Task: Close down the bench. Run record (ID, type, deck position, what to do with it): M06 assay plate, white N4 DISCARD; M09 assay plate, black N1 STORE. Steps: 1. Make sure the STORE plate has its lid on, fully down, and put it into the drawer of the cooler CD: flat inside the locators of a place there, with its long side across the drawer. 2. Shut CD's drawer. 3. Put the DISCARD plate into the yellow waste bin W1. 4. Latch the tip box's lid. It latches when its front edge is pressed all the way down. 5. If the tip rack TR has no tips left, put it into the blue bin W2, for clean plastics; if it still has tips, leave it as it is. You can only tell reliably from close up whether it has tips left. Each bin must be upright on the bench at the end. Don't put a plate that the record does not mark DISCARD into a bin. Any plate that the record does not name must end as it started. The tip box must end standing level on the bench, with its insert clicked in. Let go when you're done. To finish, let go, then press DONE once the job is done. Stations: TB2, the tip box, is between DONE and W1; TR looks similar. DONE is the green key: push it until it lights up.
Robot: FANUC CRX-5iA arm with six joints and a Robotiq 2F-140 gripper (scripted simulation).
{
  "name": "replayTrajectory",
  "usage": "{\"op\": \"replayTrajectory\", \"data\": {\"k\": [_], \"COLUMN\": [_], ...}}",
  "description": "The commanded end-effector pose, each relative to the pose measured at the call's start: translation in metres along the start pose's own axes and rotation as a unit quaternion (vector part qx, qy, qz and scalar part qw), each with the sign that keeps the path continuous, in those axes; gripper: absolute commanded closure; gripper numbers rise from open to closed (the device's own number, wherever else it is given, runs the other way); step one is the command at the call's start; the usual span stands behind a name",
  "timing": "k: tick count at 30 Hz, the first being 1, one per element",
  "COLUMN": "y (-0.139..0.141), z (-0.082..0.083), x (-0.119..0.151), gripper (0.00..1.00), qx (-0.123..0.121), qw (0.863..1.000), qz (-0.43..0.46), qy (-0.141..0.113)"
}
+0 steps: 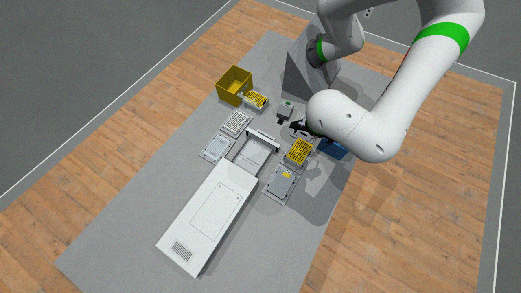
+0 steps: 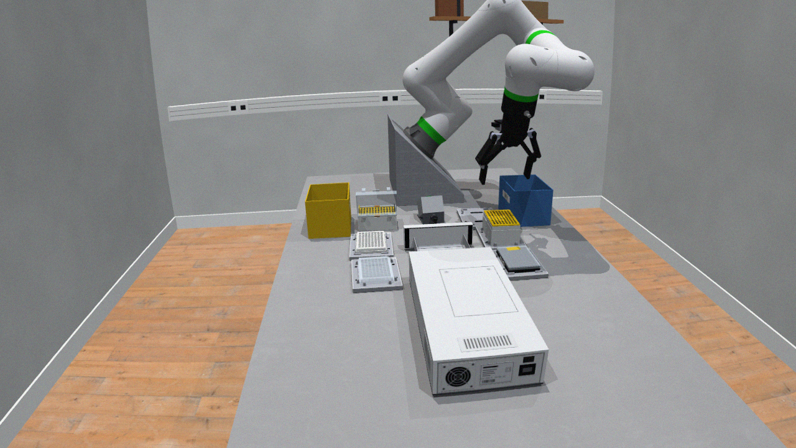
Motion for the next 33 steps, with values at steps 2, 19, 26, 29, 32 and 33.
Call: {"op": "replayTrajectory", "data": {"k": [2,19,26,29,32,33], "y": [0.000,-0.009,-0.022,-0.027,-0.037,-0.037], "z": [0.001,0.005,0.010,0.011,0.015,0.015], "x": [0.000,-0.001,-0.003,-0.004,-0.006,-0.006], "gripper": [0.00,0.90,0.90,0.90,0.90,0.90], "qx": [0.000,0.000,0.000,-0.001,-0.003,-0.003], "qw": [1.000,0.999,0.989,0.983,0.972,0.972], "qz": [0.000,0.033,0.148,0.184,0.233,0.233], "qy": [-0.001,-0.005,-0.019,-0.024,-0.030,-0.030]}}
Point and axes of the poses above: the point where the finger pads meet when closed, its own z axis back along the fingers, its own y axis across the jaws, x = y × z, the point moved 8 cm from there along z, back along the fingers, and after that the axes turned 5 degrees about -z, right-handed, at the moved point
